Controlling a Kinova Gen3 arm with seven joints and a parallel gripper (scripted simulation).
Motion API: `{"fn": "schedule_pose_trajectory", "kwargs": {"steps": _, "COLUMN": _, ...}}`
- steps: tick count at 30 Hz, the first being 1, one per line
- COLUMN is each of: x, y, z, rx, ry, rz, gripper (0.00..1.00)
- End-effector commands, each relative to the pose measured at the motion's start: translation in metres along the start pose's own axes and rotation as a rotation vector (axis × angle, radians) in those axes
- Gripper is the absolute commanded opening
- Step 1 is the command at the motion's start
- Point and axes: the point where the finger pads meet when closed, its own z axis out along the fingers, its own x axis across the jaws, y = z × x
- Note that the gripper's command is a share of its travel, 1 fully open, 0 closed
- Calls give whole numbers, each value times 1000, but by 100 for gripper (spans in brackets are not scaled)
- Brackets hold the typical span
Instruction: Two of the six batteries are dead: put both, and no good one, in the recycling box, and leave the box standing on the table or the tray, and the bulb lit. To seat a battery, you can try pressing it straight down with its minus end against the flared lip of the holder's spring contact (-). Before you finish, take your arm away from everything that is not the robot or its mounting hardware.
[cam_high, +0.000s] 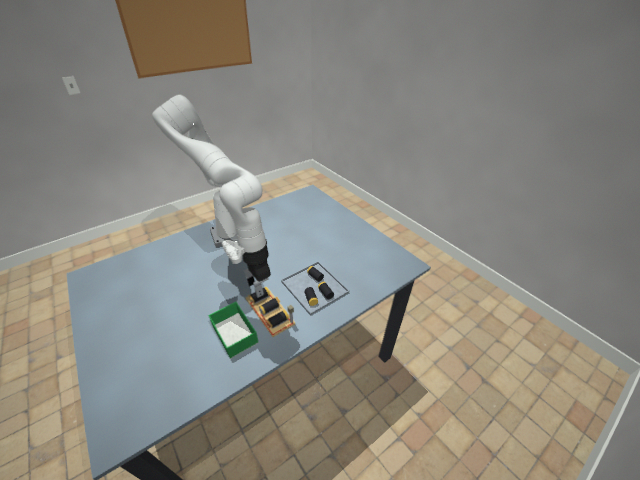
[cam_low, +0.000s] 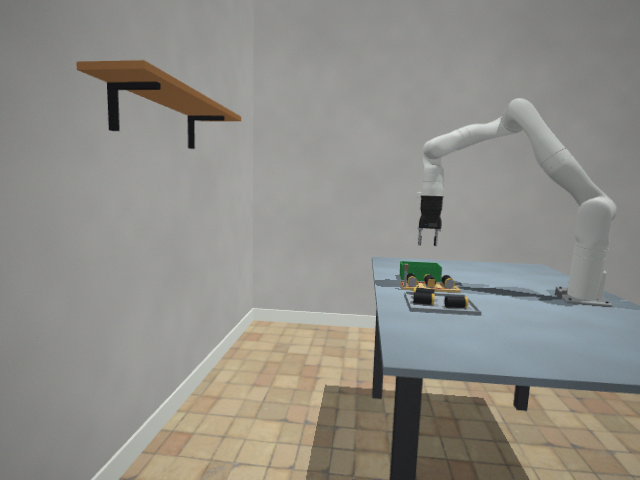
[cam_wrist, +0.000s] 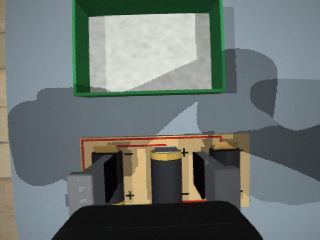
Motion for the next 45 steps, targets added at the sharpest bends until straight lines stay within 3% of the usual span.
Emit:
{"fn": "schedule_pose_trajectory", "kwargs": {"steps": 1, "x": 1, "y": 6, "z": 1, "rx": 6, "ry": 1, "rz": -3, "gripper": 100}}
{"fn": "schedule_pose_trajectory", "kwargs": {"steps": 45, "x": 9, "y": 35, "z": 9, "rx": 40, "ry": 10, "rz": 6, "gripper": 100}}
